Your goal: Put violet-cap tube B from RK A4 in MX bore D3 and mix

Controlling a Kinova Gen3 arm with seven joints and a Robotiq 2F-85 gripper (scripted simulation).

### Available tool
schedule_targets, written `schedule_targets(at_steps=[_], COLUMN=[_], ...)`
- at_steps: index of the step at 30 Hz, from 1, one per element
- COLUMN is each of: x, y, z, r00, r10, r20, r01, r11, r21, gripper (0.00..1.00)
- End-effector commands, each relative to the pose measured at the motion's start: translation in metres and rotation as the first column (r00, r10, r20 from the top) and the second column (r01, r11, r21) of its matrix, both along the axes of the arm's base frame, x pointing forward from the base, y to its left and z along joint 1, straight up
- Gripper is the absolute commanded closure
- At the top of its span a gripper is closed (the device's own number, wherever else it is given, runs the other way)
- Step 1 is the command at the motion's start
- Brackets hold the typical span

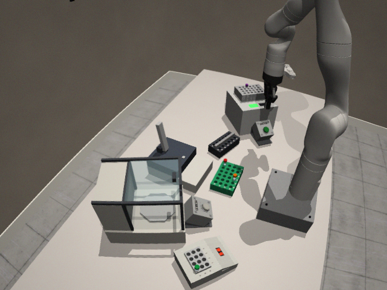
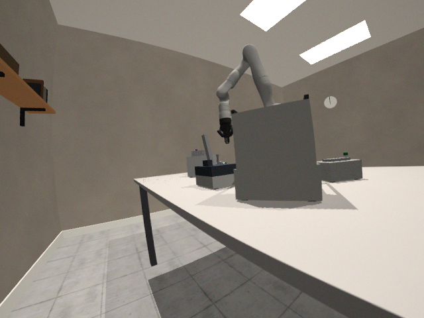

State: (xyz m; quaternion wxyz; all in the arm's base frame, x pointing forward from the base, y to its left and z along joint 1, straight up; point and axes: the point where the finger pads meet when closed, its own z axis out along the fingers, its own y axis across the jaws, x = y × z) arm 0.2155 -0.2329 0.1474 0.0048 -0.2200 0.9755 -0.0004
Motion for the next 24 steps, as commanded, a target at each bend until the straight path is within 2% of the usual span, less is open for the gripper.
schedule_targets(at_steps=[1,8,10,19,24], x=[0.003,0.008,0.008,0.015,0.018], y=[0.009,0.026,0.026,0.048,0.06], z=[0.009,0.024,0.024,0.044,0.055], r00=[0.997,0.976,0.976,0.923,0.923], r10=[-0.078,-0.217,-0.217,-0.385,-0.385], r20=[-0.004,-0.004,-0.004,-0.003,-0.003], r01=[0.078,0.217,0.217,0.385,0.385], r11=[0.997,0.976,0.976,0.923,0.923], r21=[-0.006,-0.005,-0.005,-0.004,-0.004], gripper=[0.9,0.9,0.9,0.9,0.9])
